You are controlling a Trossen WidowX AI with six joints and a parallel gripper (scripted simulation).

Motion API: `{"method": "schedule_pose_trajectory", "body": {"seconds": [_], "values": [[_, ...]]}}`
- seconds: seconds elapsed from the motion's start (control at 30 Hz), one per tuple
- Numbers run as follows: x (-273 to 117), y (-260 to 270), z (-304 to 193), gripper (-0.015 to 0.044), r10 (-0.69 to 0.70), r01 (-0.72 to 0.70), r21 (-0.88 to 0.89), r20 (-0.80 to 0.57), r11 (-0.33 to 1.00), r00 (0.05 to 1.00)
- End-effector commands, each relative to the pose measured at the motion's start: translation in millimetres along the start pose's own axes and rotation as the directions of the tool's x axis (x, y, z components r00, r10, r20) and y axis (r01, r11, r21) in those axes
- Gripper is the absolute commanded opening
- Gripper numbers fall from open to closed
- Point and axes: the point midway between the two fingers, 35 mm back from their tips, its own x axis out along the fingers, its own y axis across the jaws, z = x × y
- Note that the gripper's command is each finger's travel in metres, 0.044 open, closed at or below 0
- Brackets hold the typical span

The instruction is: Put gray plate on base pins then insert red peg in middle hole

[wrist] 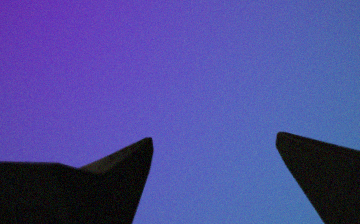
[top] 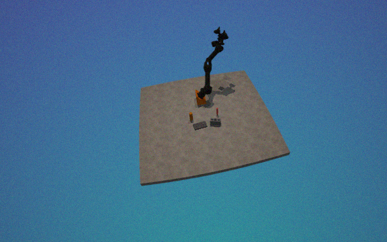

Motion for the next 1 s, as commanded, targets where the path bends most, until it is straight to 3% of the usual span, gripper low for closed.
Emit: {"method": "schedule_pose_trajectory", "body": {"seconds": [0.0, 0.1, 0.33, 0.47, 0.7, 0.97], "values": [[0, 0, 0, 0.0426, 0.000, 0.000, 0.000, 0.000, 1.000, 1.000], [-4, -4, 16, 0.0440, -0.017, 0.019, -0.045, 0.038, 0.999, 0.999], [-35, -29, 118, 0.0440, -0.115, 0.204, -0.305, 0.285, 0.930, 0.951], [-63, -23, 175, 0.0440, -0.113, 0.241, -0.280, 0.407, 0.929, 0.907], [-94, -32, 229, 0.0440, -0.137, 0.366, -0.344, 0.539, 0.864, 0.831], [-156, -40, 304, 0.0440, -0.137, 0.564, -0.383, 0.729, 0.731, 0.671]]}}
